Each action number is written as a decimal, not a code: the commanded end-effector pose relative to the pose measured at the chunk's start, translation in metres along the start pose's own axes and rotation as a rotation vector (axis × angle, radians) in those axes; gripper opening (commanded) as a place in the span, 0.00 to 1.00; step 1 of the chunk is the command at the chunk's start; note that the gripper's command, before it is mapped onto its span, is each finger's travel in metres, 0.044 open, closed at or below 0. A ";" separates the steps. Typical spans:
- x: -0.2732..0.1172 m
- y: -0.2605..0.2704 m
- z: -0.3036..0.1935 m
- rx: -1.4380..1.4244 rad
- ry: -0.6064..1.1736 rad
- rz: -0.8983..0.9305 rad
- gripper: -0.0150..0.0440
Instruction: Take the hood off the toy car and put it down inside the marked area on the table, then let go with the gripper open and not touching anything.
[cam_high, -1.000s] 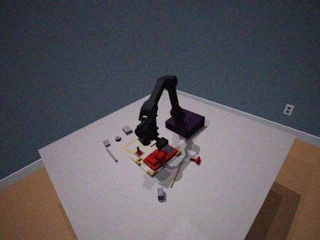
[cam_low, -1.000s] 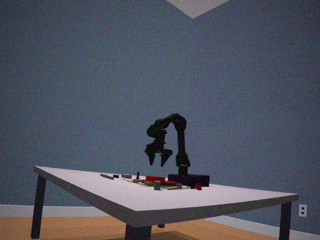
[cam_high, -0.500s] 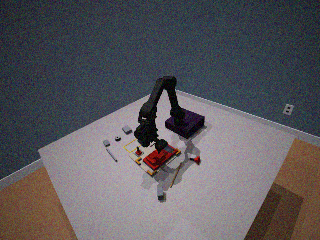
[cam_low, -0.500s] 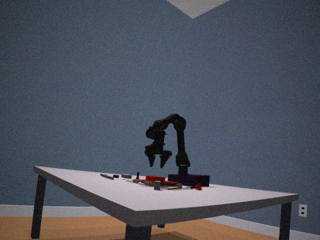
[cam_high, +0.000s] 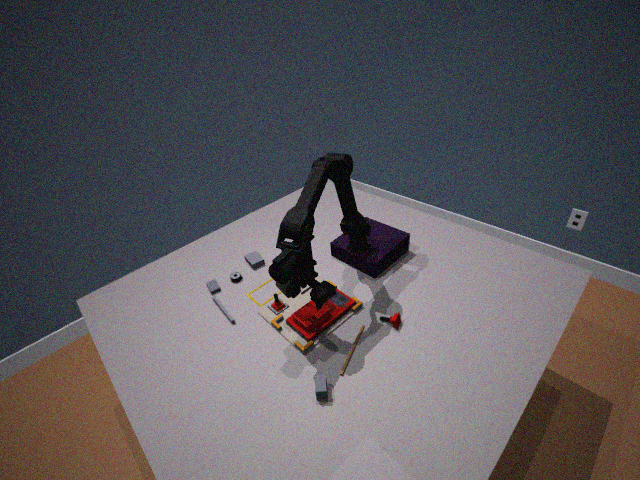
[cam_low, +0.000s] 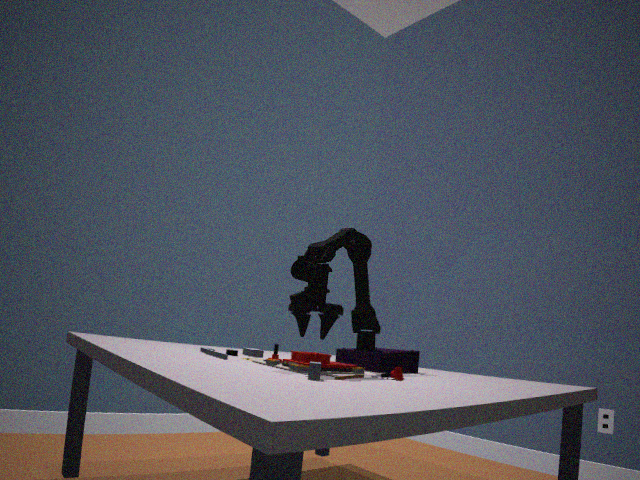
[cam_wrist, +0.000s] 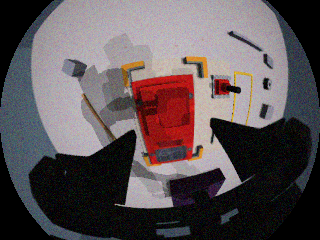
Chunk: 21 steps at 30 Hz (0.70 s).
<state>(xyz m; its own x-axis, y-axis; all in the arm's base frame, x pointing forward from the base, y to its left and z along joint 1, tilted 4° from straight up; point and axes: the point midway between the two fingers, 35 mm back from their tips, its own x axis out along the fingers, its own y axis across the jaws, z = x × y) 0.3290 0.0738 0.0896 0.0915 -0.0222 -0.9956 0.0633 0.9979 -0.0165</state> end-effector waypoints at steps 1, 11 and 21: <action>0.003 0.000 -0.001 0.004 0.003 0.002 1.00; 0.009 0.001 0.000 0.004 0.003 0.002 1.00; 0.014 0.001 0.000 0.004 0.003 0.002 1.00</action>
<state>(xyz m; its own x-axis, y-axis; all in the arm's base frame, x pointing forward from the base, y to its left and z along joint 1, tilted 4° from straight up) 0.3303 0.0739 0.0779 0.0917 -0.0222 -0.9955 0.0640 0.9978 -0.0164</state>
